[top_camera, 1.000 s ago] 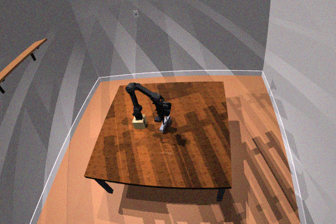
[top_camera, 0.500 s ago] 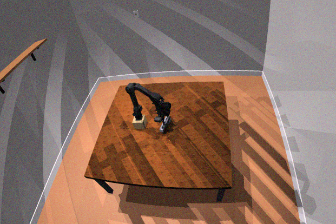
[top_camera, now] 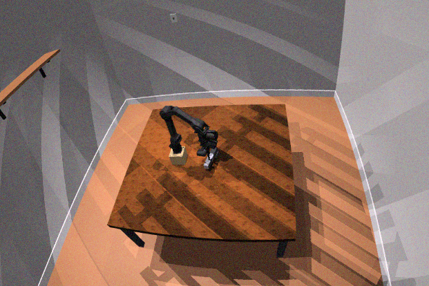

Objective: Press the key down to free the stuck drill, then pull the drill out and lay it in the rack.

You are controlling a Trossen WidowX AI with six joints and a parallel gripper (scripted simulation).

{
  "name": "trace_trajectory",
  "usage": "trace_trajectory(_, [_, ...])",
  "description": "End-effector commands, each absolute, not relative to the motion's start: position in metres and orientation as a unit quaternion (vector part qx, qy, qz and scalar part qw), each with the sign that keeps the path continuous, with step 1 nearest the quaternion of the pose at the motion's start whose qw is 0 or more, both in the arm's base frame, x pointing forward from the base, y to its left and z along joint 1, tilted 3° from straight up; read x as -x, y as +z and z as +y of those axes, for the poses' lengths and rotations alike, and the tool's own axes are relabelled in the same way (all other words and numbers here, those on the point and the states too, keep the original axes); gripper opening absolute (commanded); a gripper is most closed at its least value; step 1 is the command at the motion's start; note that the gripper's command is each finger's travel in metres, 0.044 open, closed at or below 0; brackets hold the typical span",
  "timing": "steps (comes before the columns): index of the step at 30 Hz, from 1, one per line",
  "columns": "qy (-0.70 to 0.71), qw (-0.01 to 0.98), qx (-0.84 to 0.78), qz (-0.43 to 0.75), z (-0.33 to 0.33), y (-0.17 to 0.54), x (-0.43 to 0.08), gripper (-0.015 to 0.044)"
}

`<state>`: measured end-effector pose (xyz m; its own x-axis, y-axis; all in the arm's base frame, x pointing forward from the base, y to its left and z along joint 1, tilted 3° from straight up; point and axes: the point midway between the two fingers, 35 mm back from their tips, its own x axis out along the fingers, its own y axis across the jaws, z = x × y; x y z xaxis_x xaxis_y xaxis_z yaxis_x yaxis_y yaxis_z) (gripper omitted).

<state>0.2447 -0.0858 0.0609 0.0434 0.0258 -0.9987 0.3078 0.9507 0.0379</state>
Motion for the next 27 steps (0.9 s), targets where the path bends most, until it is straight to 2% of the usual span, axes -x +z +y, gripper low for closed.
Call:
trace_trajectory(1, [-0.096, 0.696, -0.126, 0.701, -0.083, 0.041, -0.239, 0.0000])
trace_trajectory(19, [-0.096, 0.696, -0.126, 0.701, -0.083, 0.031, -0.238, 0.0000])
trace_trajectory(27, [-0.096, 0.696, -0.126, 0.701, -0.089, 0.092, -0.248, 0.0210])
